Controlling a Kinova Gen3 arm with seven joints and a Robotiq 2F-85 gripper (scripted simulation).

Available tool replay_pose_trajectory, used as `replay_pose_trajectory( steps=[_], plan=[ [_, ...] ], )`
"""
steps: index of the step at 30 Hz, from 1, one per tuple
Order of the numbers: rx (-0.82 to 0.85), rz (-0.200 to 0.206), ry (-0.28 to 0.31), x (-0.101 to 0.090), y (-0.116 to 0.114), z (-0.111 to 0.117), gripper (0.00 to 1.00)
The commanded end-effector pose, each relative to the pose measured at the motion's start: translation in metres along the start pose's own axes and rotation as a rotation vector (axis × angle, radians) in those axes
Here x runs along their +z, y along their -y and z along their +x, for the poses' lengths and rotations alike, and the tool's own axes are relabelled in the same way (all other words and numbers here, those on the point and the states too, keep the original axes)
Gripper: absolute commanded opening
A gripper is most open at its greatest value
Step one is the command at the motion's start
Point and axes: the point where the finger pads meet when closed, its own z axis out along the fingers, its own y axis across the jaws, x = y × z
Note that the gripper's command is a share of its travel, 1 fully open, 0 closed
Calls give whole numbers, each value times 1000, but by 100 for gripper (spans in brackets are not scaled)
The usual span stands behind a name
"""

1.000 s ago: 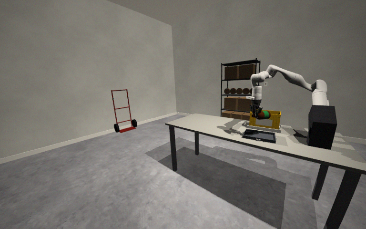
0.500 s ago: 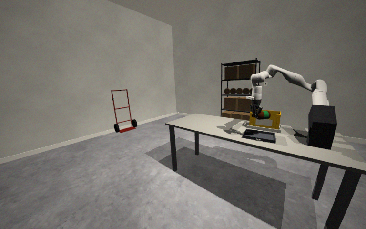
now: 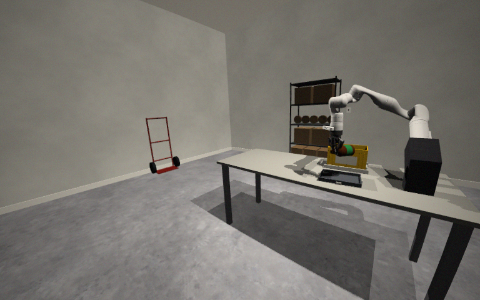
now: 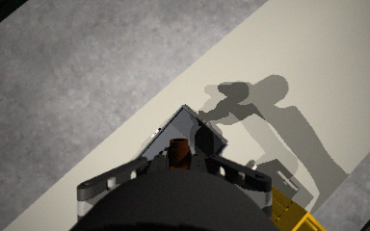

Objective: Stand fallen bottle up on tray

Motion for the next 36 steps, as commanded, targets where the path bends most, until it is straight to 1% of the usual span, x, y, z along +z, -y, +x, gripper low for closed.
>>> replay_pose_trajectory(
  steps=[1,11,19,31,36],
  plan=[
    [0,0,-2,-1,0,1,0],
    [2,0,-2,-1,0,1,0],
    [43,0,-2,-1,0,1,0],
    [219,0,-2,-1,0,1,0],
    [247,0,-2,-1,0,1,0]
  ],
)
